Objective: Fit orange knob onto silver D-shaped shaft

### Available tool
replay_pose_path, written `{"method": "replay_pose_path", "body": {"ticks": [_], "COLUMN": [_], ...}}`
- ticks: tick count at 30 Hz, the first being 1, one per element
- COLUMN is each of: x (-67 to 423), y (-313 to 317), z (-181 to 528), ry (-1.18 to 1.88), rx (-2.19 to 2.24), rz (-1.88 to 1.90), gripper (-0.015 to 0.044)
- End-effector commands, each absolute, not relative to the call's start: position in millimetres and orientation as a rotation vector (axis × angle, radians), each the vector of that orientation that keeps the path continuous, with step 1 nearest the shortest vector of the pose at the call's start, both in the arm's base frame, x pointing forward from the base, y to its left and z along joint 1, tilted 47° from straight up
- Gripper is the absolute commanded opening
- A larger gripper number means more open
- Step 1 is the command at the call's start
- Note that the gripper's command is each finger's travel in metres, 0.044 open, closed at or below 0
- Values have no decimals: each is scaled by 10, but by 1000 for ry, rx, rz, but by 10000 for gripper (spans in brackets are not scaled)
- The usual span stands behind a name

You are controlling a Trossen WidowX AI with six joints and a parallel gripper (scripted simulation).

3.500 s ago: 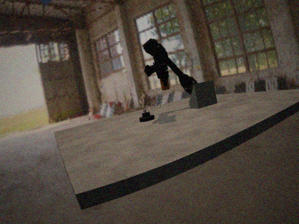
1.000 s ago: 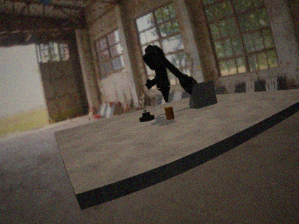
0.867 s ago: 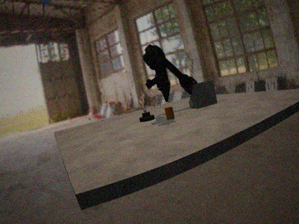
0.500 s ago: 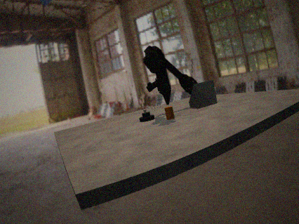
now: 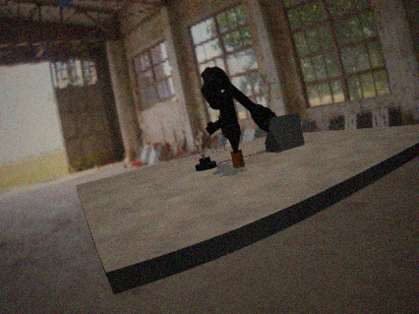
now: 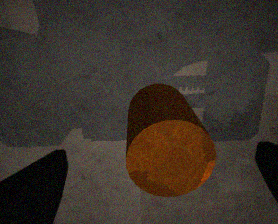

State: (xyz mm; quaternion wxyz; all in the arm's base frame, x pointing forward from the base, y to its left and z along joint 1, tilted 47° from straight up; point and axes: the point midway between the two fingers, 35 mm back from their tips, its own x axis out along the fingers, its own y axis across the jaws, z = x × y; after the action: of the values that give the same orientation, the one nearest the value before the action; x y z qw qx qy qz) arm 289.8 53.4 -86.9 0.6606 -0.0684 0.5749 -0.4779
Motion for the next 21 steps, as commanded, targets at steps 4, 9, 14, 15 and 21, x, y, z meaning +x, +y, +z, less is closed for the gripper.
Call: {"method": "replay_pose_path", "body": {"ticks": [4,9,14,15,21], "x": [2878,2867,2854,2851,2833], "y": [432,374,315,304,234], "z": [-952,-1006,-1059,-1070,-1131], "ry": [1302,1302,1302,1302,1301], "rx": [-165,-165,-165,-166,-166], "rz": [-1084,-1085,-1085,-1085,-1086], "gripper": [440,440,440,440,440]}}
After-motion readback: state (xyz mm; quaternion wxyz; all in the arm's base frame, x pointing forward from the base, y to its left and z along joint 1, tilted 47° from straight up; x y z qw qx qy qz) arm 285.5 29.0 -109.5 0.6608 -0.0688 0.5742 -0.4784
